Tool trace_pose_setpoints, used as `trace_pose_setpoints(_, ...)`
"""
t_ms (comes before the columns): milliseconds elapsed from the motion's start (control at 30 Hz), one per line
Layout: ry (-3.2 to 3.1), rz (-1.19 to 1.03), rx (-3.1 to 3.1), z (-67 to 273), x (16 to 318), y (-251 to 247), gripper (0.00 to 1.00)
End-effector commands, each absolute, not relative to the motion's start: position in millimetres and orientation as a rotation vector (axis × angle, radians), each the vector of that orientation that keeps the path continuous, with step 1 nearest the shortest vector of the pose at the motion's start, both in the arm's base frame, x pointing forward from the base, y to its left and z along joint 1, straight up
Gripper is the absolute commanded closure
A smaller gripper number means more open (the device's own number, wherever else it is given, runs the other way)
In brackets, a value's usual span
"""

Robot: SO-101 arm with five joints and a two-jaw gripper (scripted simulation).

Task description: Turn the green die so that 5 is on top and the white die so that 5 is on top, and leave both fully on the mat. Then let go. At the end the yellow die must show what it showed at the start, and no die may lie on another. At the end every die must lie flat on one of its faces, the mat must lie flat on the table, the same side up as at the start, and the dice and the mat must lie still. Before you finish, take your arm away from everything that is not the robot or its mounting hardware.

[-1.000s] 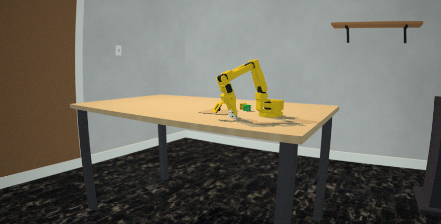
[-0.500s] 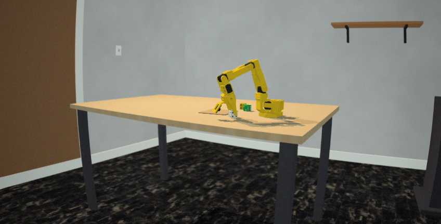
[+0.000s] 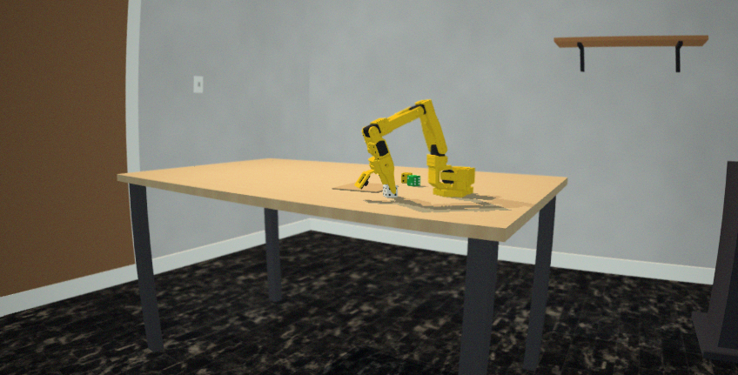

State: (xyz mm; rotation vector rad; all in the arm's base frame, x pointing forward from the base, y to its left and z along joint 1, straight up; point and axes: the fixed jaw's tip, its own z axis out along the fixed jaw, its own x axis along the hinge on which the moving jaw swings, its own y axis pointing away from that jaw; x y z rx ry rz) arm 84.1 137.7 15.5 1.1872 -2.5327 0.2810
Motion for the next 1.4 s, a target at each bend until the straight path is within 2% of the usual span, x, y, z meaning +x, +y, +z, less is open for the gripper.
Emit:
trace_pose_setpoints(0,-2.554,0.252,1.201,17.7,88.8,140.2,0.77)
trace_pose_setpoints(433,-2.550,0.244,1.197,17.7,91.5,137.9,0.83)
trace_pose_setpoints(833,-2.550,0.243,1.196,17.7,91.9,137.5,0.84)
trace_pose_setpoints(1167,-2.550,0.243,1.196,17.7,91.9,137.5,0.99)
trace_pose_setpoints(1367,-2.550,0.243,1.196,17.7,91.9,137.5,1.00)
